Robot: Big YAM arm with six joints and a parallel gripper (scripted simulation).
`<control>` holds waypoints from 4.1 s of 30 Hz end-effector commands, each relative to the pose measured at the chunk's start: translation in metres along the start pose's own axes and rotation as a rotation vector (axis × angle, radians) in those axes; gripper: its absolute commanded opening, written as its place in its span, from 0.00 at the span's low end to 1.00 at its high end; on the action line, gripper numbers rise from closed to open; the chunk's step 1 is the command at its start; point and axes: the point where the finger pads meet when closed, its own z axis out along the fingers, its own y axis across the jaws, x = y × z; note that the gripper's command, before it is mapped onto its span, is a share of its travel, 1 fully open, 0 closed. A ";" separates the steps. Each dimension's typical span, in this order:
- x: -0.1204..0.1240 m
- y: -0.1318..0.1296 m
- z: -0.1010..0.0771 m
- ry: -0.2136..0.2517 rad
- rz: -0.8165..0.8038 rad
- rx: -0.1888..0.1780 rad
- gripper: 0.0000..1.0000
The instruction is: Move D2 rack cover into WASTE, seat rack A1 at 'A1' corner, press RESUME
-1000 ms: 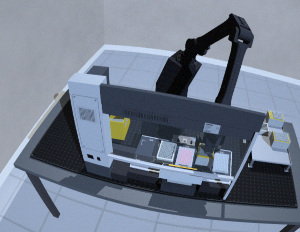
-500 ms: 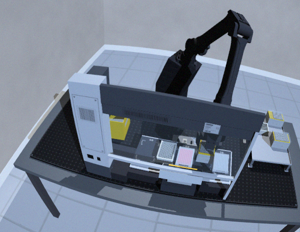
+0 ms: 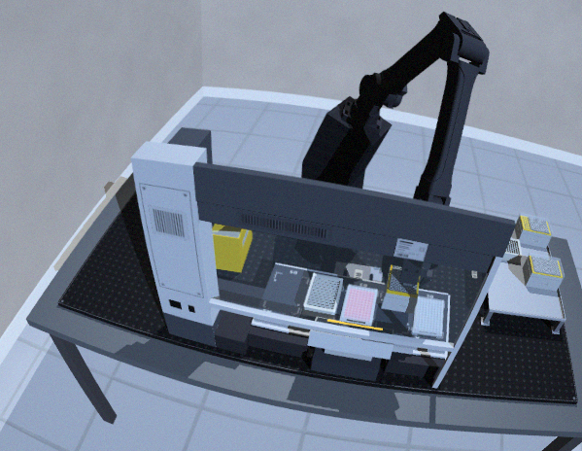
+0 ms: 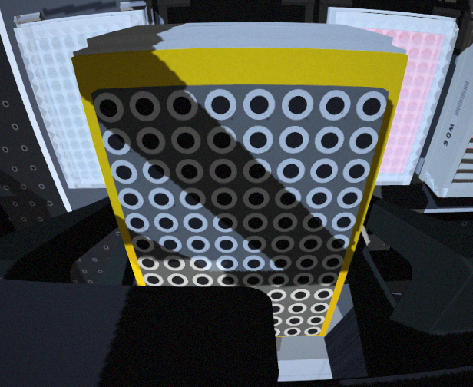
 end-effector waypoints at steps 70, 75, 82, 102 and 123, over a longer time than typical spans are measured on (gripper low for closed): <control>-0.011 0.002 -0.119 -0.029 -0.011 -0.010 0.00; -0.012 0.002 -0.127 -0.032 -0.010 -0.011 0.00; -0.012 0.006 -0.127 -0.027 -0.011 -0.010 0.00; 0.051 0.008 -0.127 -0.030 -0.015 -0.014 0.00; 0.146 0.004 -0.124 -0.026 -0.013 -0.016 0.00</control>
